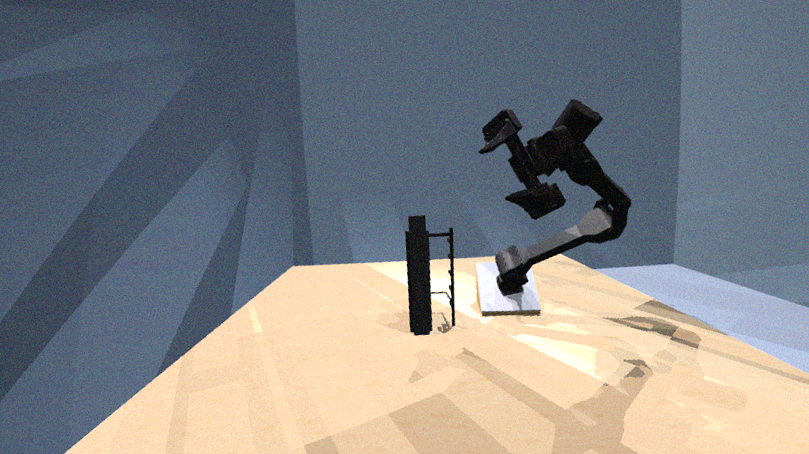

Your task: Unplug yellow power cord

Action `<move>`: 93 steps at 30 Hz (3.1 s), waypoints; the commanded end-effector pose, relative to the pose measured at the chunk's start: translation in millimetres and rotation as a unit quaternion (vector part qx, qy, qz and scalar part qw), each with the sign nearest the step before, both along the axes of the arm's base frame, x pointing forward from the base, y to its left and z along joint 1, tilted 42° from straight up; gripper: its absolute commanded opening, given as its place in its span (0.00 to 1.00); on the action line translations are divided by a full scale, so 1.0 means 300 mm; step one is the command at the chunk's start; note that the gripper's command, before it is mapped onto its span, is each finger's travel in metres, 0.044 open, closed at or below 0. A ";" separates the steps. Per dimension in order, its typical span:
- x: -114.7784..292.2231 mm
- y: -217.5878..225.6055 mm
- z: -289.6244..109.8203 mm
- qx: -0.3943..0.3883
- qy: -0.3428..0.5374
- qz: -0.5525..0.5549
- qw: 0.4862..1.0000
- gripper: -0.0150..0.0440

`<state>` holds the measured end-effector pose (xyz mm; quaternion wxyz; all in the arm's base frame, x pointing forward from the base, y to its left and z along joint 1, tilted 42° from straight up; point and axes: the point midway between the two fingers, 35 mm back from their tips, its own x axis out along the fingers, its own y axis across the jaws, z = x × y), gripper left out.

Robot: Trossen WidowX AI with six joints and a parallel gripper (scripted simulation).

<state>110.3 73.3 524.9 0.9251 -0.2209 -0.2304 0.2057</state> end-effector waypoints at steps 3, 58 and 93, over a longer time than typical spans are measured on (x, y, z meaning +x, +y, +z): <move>0.038 -0.008 -0.012 0.011 0.021 -0.004 1.000 0.80; 0.500 -0.601 -1.544 0.649 0.698 -0.295 -0.067 0.53; 0.504 -0.495 -1.462 0.649 0.698 -0.295 -0.068 0.53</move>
